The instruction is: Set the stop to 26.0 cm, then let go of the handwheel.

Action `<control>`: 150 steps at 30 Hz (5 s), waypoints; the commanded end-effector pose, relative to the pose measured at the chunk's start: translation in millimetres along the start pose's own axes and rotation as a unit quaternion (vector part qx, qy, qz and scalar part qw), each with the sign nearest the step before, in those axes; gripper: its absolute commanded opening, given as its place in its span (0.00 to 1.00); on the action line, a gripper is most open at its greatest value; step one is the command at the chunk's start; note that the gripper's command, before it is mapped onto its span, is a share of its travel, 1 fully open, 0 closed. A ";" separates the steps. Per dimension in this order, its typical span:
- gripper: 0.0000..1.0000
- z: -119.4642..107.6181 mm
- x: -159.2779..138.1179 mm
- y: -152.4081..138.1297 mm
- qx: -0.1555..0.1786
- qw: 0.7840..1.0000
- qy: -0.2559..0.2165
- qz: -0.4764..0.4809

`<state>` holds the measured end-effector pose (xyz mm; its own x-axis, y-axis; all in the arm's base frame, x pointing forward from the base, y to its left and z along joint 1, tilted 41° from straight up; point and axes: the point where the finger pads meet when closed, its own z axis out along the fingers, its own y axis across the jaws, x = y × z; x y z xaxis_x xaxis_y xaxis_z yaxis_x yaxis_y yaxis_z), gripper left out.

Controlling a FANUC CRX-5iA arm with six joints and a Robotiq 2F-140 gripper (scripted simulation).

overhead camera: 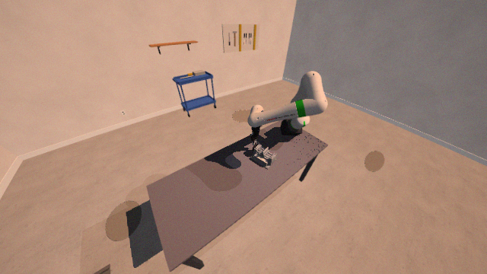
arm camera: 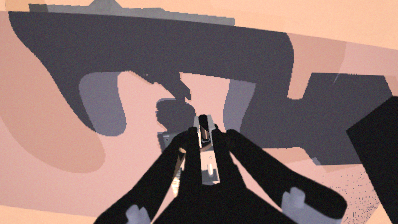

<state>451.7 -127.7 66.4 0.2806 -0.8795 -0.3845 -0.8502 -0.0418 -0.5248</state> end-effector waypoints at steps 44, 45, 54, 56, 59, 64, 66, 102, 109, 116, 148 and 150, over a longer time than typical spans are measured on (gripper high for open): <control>0.04 -14.9 0.2 -20.0 0.000 1.000 0.000 0.000; 0.04 -15.1 0.2 -21.0 0.000 1.000 0.000 0.000; 0.04 -15.3 0.2 -30.9 0.000 1.000 0.000 0.000; 0.04 -15.0 0.2 -33.4 0.000 1.000 0.000 0.000; 0.04 -13.7 0.2 -37.4 0.000 1.000 0.000 0.000; 0.04 -11.9 0.2 -41.2 0.000 1.000 0.000 0.000; 0.04 -10.6 0.2 -43.7 0.000 1.000 0.000 0.000; 0.04 40.4 0.2 -43.0 0.000 1.000 0.000 0.000; 0.04 45.1 0.2 -30.2 0.000 1.000 0.000 0.000; 0.04 44.6 0.2 -20.1 0.000 1.000 0.000 0.000; 0.04 -5.2 0.2 -3.7 0.000 1.000 0.000 0.000; 0.04 -8.5 0.2 -7.1 0.000 1.000 0.000 0.000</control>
<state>452.3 -129.6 71.3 0.2806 -0.8795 -0.3844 -0.8502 -0.0420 -0.5247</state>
